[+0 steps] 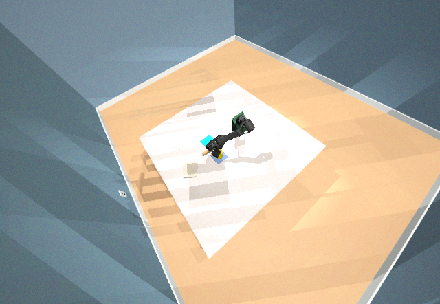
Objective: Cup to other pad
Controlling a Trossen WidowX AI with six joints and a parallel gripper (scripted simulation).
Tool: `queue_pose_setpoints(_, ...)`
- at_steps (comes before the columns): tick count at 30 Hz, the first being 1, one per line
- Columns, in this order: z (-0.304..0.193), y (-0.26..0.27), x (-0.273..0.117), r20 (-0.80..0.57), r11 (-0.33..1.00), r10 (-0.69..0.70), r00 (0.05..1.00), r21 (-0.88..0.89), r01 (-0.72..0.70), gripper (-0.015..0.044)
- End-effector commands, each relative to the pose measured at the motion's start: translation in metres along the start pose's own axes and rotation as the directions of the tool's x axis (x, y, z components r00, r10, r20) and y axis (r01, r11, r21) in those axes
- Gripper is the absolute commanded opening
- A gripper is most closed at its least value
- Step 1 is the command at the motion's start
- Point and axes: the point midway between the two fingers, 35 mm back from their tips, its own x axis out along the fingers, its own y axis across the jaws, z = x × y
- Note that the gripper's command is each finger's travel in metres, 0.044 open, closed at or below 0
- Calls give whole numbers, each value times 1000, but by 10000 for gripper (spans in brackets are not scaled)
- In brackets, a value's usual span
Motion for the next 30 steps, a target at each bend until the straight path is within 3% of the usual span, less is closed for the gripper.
queue_pose_setpoints(1, 0, -3, 9, -9, 1000, -6, 1000, 11, 6, 167)
queue_pose_setpoints(11, -1, -4, 12, -10, 1000, -6, 1000, 11, 6, 167)
queue_pose_setpoints(30, -1, -3, 11, -4, 1000, -4, 1000, 4, 4, 40)
